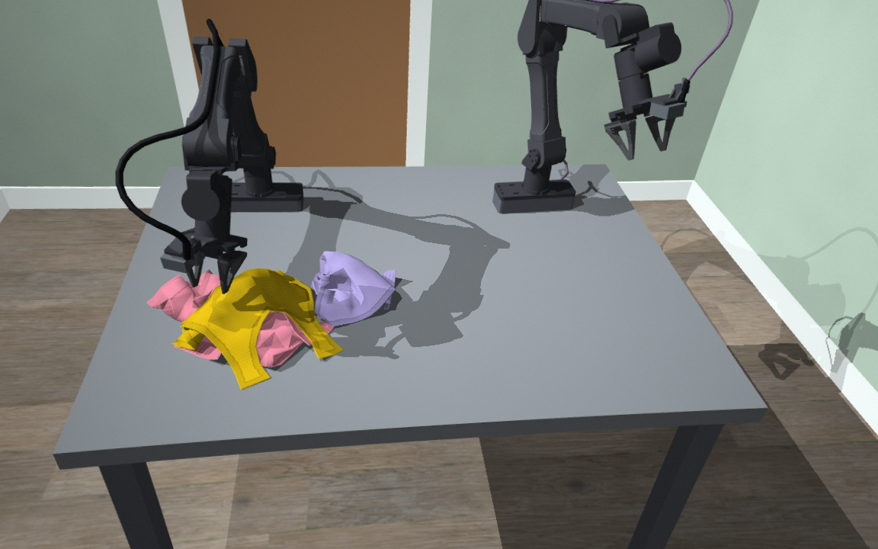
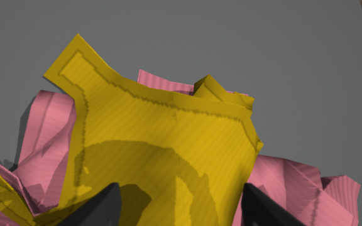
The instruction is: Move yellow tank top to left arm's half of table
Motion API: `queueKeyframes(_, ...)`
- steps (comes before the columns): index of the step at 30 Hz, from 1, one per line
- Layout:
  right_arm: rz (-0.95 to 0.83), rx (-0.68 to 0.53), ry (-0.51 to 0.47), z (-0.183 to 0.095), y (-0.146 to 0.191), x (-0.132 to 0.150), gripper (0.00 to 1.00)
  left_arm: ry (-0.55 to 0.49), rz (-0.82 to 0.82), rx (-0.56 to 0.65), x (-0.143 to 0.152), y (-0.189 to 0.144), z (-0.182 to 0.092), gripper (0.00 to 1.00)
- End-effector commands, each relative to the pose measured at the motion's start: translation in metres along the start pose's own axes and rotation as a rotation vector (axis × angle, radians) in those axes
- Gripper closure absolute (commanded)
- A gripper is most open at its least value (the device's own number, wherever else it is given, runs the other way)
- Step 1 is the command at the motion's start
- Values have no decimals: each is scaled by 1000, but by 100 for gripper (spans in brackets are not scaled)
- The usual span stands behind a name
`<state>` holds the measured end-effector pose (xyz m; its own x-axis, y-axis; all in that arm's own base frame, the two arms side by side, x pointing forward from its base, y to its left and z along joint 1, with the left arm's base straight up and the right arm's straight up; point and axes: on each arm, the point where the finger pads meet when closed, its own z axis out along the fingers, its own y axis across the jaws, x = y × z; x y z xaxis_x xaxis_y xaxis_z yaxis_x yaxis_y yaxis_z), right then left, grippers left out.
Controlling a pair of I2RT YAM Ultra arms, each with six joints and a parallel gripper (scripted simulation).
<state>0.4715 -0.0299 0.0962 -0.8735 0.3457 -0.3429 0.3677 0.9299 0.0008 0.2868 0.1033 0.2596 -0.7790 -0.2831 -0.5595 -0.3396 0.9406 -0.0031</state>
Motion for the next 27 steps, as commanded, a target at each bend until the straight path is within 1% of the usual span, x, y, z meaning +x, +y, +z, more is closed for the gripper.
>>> queueKeyframes(1, 4, 22, 17, 16, -7, 4, 40, -78, 11, 1, -17, -1, -20, 8)
queueKeyframes(2, 4, 24, 22, 21, -7, 5, 40, -78, 11, 1, -17, -1, -20, 8)
queueKeyframes(3, -12, 20, 26, 24, 0, 9, 40, -78, 11, 1, -17, -1, -20, 8)
queueKeyframes(5, -12, 20, 26, 24, 0, 9, 40, -78, 11, 1, -17, -1, -20, 8)
queueKeyframes(6, 0, -4, -42, -1, 1, -7, 40, -78, 11, 1, -17, -1, -20, 8)
queueKeyframes(7, -5, -5, -43, -2, 2, -4, 40, -78, 11, 1, -17, -1, -20, 8)
queueKeyframes(8, -5, -4, -39, 1, 2, -3, 40, -78, 11, 1, -17, -1, -20, 8)
queueKeyframes(9, 1, 8, -16, 12, -3, 3, 40, -78, 11, 1, -17, -1, -20, 8)
queueKeyframes(13, -6, 19, 22, 37, -3, 13, 40, -78, 11, 1, -17, -1, -20, 8)
queueKeyframes(14, -8, 15, 20, 37, -1, 13, 40, -78, 11, 1, -17, -1, -20, 8)
queueKeyframes(15, -6, 9, 1, 31, -1, 10, 40, -78, 11, 1, -17, -1, -20, 8)
queueKeyframes(18, -13, 12, 19, 44, 1, 17, 40, -78, 11, 1, -17, -1, -20, 8)
queueKeyframes(22, -17, 8, 19, 48, 3, 19, 40, -78, 11, 1, -17, -1, -20, 8)
queueKeyframes(23, 5, -8, -40, 27, -1, 2, 40, -78, 11, 1, -17, -1, -20, 8)
queueKeyframes(24, 7, 0, -25, 33, -5, 9, 40, -78, 11, 1, -17, -1, -20, 8)
queueKeyframes(25, -7, -2, -10, 40, 1, 14, 40, -78, 11, 1, -17, -1, -20, 8)
queueKeyframes(27, -16, 11, 30, 60, 1, 26, 40, -78, 11, 1, -17, -1, -20, 8)
